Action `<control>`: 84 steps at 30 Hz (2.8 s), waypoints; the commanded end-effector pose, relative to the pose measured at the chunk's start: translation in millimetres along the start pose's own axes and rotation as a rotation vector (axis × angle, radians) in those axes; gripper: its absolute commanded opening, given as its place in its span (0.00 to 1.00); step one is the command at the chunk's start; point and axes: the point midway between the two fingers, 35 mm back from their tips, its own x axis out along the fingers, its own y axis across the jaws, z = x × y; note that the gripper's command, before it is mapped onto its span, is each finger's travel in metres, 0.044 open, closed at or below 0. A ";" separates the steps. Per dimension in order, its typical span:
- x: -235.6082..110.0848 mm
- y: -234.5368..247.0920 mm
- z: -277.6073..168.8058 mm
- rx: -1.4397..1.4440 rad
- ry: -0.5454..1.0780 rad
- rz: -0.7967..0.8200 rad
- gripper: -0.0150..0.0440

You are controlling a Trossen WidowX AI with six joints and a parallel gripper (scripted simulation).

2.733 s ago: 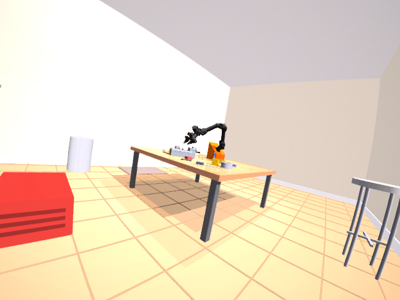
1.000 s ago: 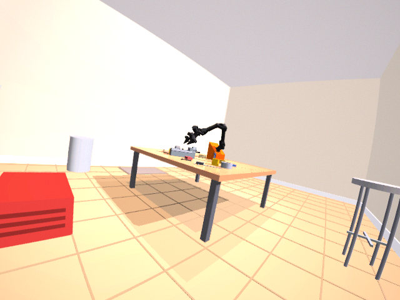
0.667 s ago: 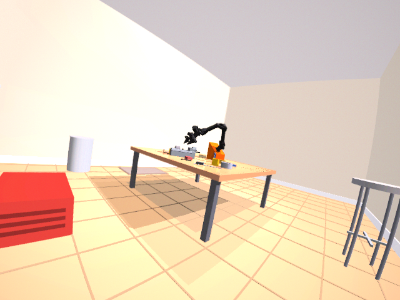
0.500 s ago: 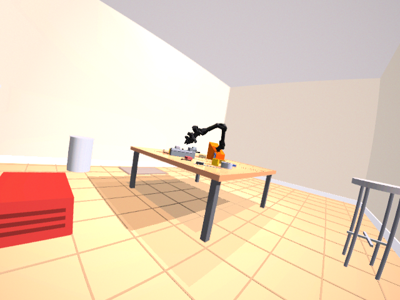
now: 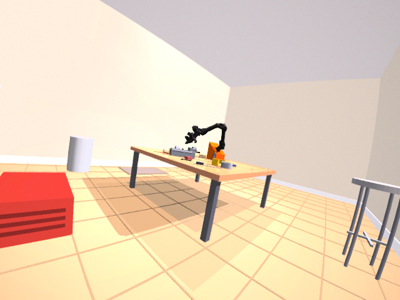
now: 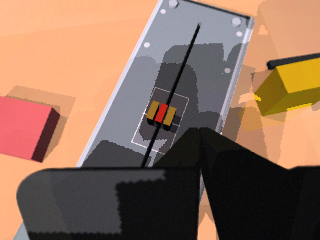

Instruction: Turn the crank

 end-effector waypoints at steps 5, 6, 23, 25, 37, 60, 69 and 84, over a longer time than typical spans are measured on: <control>0.0 0.0 0.0 0.000 0.000 0.000 0.25; 0.0 0.0 0.0 0.000 0.000 0.000 0.25; 0.0 0.0 0.0 0.000 0.000 0.000 0.92; 0.0 0.0 0.0 0.000 0.000 0.000 1.00; 0.0 0.0 0.0 0.000 0.000 0.000 0.51; 0.0 0.1 0.0 0.000 0.000 0.001 0.25; 0.0 0.1 0.0 0.000 0.000 0.001 0.61; 0.0 0.1 0.0 0.000 0.000 0.001 0.78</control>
